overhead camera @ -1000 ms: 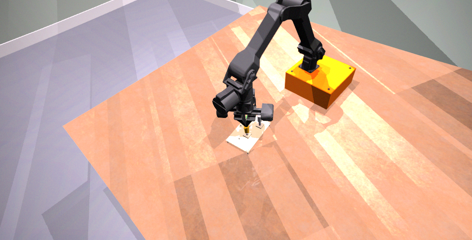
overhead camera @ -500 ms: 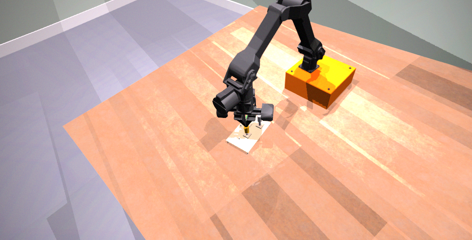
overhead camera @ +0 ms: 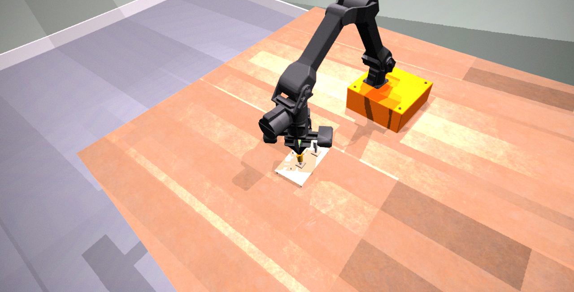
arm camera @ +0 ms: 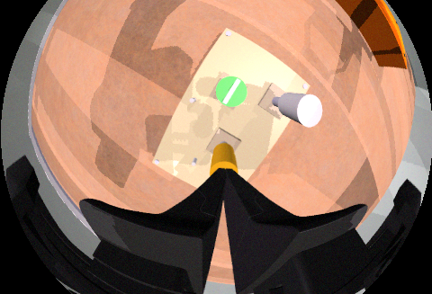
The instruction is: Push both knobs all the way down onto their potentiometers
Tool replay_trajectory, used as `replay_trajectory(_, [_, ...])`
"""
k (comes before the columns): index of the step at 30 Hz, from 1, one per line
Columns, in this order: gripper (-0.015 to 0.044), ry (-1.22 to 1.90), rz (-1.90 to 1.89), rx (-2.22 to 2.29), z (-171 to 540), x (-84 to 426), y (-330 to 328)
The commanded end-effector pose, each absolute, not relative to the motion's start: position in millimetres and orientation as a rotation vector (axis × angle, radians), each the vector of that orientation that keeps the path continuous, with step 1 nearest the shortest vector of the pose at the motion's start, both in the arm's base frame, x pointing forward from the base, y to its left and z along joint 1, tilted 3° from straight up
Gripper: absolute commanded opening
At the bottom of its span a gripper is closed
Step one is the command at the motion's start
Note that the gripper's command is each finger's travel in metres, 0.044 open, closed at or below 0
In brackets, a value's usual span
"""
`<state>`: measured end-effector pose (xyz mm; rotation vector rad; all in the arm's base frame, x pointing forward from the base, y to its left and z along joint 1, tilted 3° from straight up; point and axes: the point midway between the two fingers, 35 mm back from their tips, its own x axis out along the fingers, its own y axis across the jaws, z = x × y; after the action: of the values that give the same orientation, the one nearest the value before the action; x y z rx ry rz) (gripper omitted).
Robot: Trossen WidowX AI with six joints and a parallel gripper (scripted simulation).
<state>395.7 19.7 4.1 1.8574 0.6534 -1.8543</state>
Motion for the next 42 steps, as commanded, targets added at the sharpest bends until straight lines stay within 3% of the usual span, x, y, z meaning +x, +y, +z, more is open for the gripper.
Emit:
replay_trajectory(1, [0.0,0.651,-1.866,1.852,-14.4,398.2,20.0])
replay_trajectory(42, [0.0,0.651,-1.866,1.852,-22.3,398.0,20.2])
